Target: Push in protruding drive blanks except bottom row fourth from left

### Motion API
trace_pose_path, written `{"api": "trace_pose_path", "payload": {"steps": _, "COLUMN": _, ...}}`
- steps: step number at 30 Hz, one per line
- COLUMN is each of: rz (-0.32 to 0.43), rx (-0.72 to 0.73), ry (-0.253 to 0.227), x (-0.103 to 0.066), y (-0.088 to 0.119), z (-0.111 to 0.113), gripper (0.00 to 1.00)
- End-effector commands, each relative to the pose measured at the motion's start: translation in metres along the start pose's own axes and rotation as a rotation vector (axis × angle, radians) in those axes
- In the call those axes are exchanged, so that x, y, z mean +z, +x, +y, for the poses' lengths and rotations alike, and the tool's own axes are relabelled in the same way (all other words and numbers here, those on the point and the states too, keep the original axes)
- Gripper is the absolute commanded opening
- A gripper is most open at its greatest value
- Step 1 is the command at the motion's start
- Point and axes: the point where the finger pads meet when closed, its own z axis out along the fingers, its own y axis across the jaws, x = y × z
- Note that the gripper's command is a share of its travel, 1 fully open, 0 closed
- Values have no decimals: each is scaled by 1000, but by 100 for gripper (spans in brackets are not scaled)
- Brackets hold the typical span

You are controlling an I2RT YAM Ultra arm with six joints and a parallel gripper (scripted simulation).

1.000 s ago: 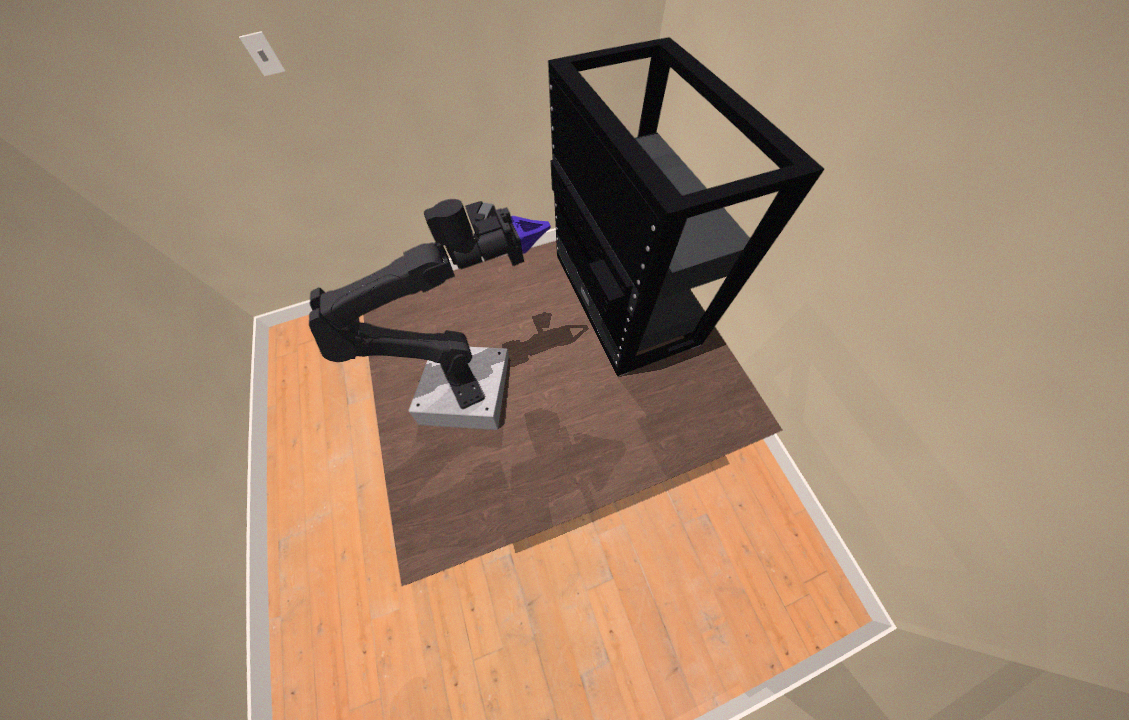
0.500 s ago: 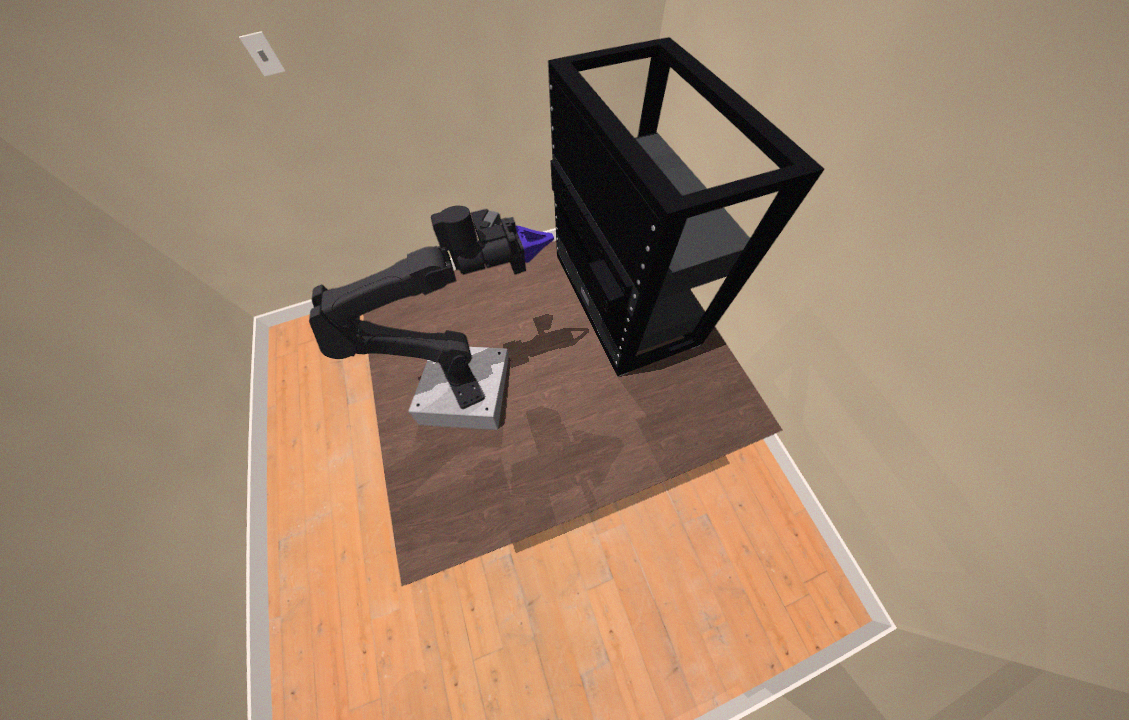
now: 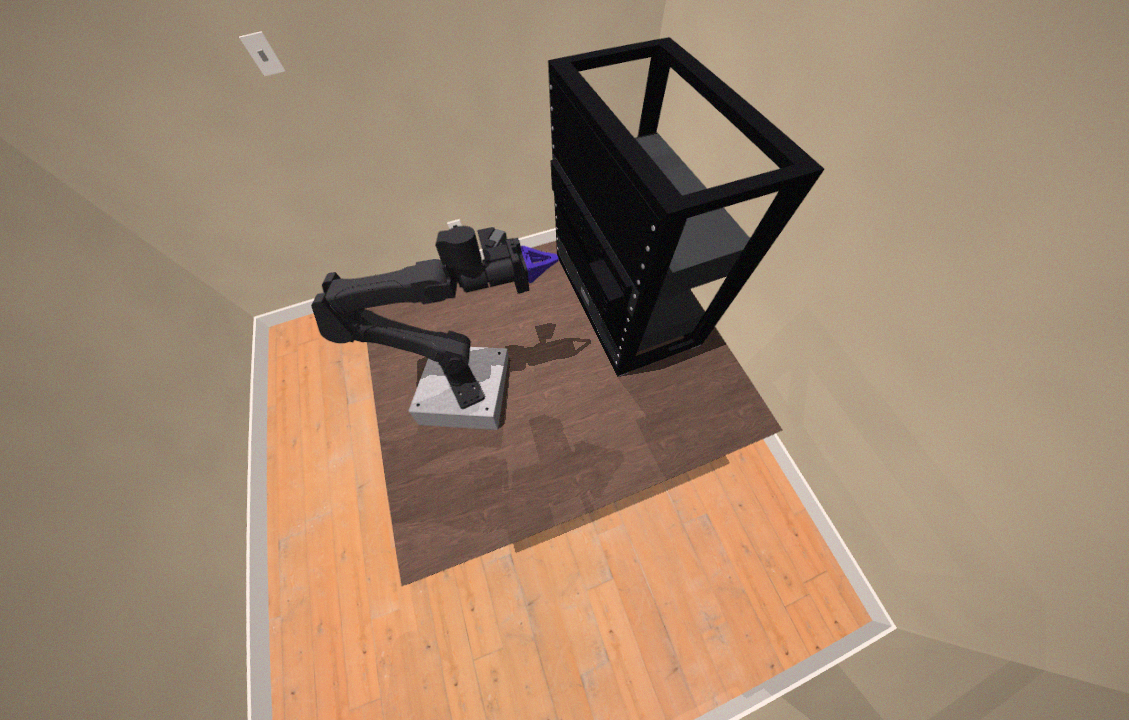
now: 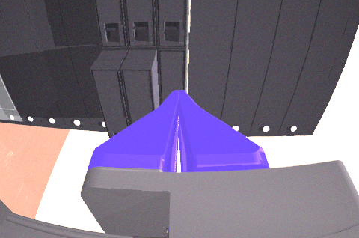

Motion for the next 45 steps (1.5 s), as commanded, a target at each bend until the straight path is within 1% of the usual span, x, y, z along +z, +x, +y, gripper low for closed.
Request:
{"api": "trace_pose_path", "payload": {"steps": 1, "rz": -69, "rx": 9, "ry": 45, "x": -5, "y": -1, "z": -4, "gripper": 0}}
{"api": "trace_pose_path", "payload": {"steps": 2, "rz": -69, "rx": 9, "ry": 45, "x": -6, "y": 3, "z": -2, "gripper": 0}}
{"api": "trace_pose_path", "payload": {"steps": 4, "rz": -65, "rx": 18, "ry": 24, "x": -1, "y": 14, "z": 8, "gripper": 0}}
{"api": "trace_pose_path", "payload": {"steps": 6, "rz": -65, "rx": 18, "ry": 24, "x": -1, "y": 14, "z": 8, "gripper": 0}}
{"api": "trace_pose_path", "payload": {"steps": 7, "rz": -63, "rx": 25, "ry": 13, "x": 1, "y": 20, "z": 14, "gripper": 0}}
{"api": "trace_pose_path", "payload": {"steps": 16, "rz": -63, "rx": 30, "ry": 16, "x": -1, "y": 56, "z": 36, "gripper": 0}}
{"api": "trace_pose_path", "payload": {"steps": 21, "rz": -63, "rx": 31, "ry": 17, "x": -2, "y": 72, "z": 46, "gripper": 0}}
{"api": "trace_pose_path", "payload": {"steps": 23, "rz": -63, "rx": 31, "ry": 17, "x": -2, "y": 72, "z": 46, "gripper": 0}}
{"api": "trace_pose_path", "payload": {"steps": 29, "rz": -63, "rx": 32, "ry": 18, "x": -2, "y": 81, "z": 52, "gripper": 0}}
{"api": "trace_pose_path", "payload": {"steps": 30, "rz": -64, "rx": 31, "ry": 19, "x": -2, "y": 81, "z": 51, "gripper": 0}}
{"api": "trace_pose_path", "payload": {"steps": 31, "rz": -66, "rx": 19, "ry": 30, "x": -2, "y": 81, "z": 45, "gripper": 0}}
{"api": "trace_pose_path", "payload": {"steps": 35, "rz": -74, "rx": 9, "ry": 38, "x": -3, "y": 77, "z": 42, "gripper": 0}}
{"api": "trace_pose_path", "payload": {"steps": 36, "rz": -82, "rx": 15, "ry": 31, "x": 0, "y": 76, "z": 43, "gripper": 0}}
{"api": "trace_pose_path", "payload": {"steps": 38, "rz": -78, "rx": 3, "ry": 46, "x": 4, "y": 75, "z": 34, "gripper": 0}}
{"api": "trace_pose_path", "payload": {"steps": 40, "rz": -78, "rx": 3, "ry": 46, "x": 4, "y": 75, "z": 34, "gripper": 0}}
{"api": "trace_pose_path", "payload": {"steps": 41, "rz": -78, "rx": 3, "ry": 46, "x": 8, "y": 75, "z": 34, "gripper": 0}}
{"api": "trace_pose_path", "payload": {"steps": 43, "rz": -78, "rx": -1, "ry": 47, "x": 18, "y": 74, "z": 34, "gripper": 0}}
{"api": "trace_pose_path", "payload": {"steps": 45, "rz": -78, "rx": -8, "ry": 48, "x": 31, "y": 73, "z": 34, "gripper": 0}}
